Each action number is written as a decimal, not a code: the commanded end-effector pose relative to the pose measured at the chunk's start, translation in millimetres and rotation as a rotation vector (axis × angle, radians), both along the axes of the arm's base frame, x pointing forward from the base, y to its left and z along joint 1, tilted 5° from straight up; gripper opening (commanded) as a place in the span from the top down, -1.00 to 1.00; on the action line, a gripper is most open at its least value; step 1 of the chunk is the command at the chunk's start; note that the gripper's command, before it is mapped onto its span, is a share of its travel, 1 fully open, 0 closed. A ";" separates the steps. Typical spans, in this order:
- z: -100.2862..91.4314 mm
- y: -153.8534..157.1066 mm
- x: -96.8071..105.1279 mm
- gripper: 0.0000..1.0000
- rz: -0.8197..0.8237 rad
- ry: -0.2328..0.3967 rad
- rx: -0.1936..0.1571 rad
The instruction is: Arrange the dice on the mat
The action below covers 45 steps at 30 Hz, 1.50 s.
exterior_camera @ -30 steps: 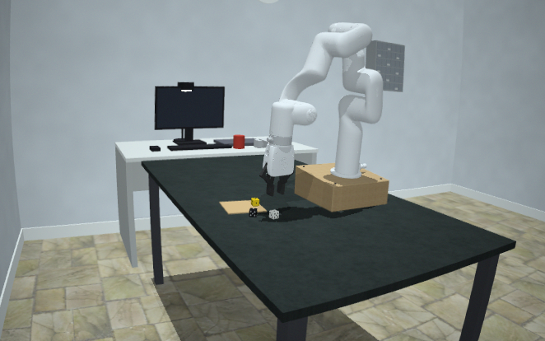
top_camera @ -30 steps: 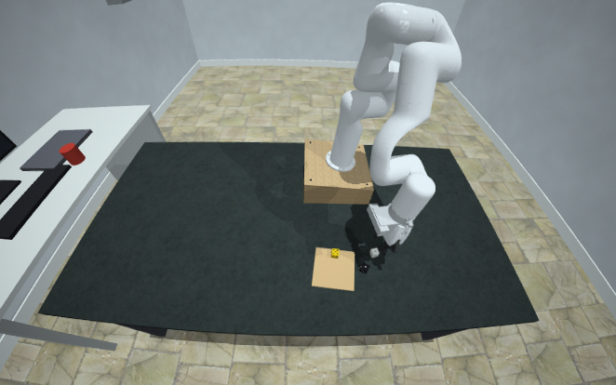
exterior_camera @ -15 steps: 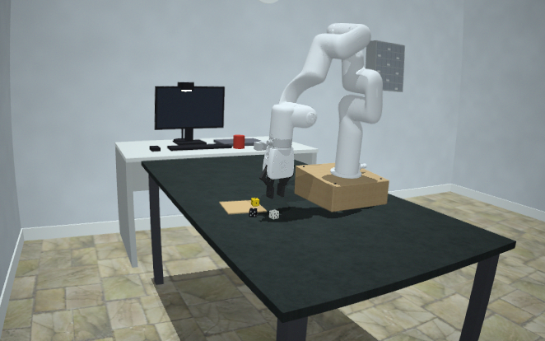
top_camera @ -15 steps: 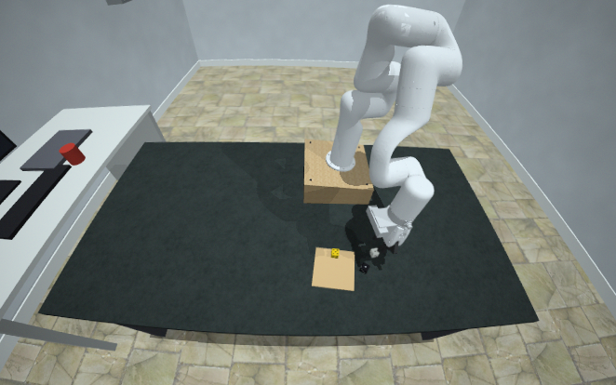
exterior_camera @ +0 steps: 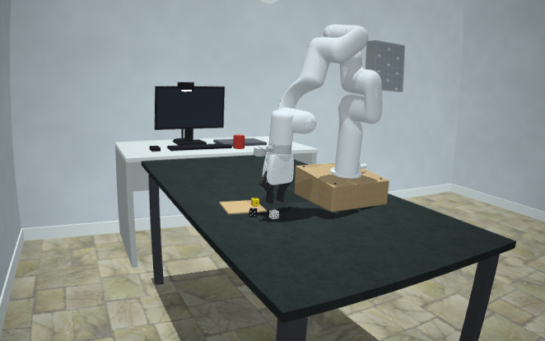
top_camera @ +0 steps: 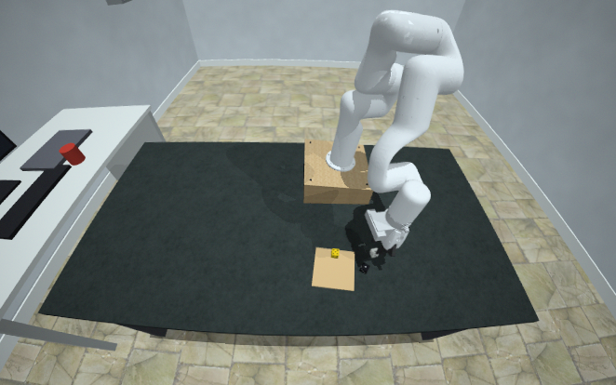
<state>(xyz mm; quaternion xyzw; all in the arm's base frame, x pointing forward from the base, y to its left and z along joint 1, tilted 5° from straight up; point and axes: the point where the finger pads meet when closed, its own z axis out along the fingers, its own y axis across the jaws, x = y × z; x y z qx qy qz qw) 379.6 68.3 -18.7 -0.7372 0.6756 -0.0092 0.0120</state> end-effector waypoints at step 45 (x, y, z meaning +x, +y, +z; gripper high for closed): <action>-23.2 2.0 1.9 0.17 0.000 -0.004 0.001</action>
